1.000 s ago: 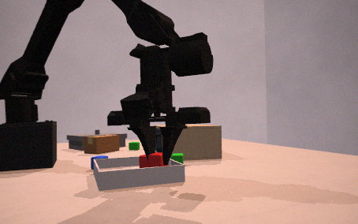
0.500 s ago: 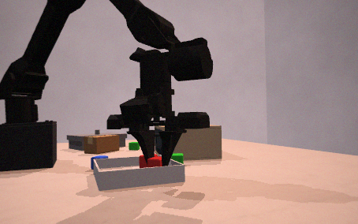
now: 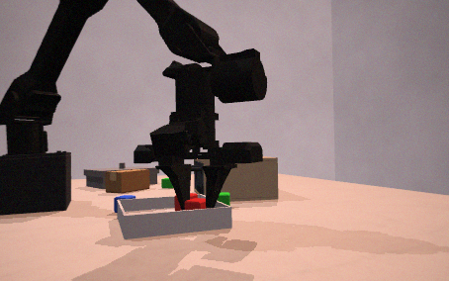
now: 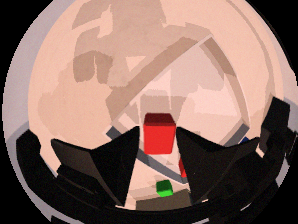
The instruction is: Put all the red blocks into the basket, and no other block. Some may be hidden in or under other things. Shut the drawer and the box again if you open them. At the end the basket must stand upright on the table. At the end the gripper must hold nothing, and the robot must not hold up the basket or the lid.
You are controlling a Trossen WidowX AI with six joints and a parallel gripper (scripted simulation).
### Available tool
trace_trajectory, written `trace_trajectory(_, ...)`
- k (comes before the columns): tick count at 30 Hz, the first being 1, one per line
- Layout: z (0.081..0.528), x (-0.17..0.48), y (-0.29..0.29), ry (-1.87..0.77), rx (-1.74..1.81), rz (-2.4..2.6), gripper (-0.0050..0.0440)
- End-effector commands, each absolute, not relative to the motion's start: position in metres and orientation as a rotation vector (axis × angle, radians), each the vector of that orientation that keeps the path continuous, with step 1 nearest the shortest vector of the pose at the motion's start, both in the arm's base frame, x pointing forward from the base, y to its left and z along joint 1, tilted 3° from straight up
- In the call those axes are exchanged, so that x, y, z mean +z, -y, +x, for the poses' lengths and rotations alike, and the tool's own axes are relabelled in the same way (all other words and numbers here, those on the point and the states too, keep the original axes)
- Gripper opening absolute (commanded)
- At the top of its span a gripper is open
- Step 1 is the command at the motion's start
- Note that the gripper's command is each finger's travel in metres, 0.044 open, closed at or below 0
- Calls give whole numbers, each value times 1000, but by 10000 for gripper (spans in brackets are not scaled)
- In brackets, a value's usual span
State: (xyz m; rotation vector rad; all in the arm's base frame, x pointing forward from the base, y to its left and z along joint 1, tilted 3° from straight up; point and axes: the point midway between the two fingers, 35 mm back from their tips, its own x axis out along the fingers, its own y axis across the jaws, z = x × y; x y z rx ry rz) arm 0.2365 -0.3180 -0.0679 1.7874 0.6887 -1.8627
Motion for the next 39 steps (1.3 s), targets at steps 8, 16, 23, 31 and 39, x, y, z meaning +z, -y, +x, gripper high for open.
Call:
trace_trajectory(8, 238, -24, 318, -694, -1865, 1784, 190)
trace_trajectory(16, 240, 16, 319, -694, -1865, 1784, 190)
trace_trajectory(23, 242, 50, 319, -694, -1865, 1784, 190)
trace_trajectory(31, 243, 49, 309, -647, -1902, 1837, 148)
trace_trajectory(39, 268, 47, 280, -984, -1528, 1471, 148)
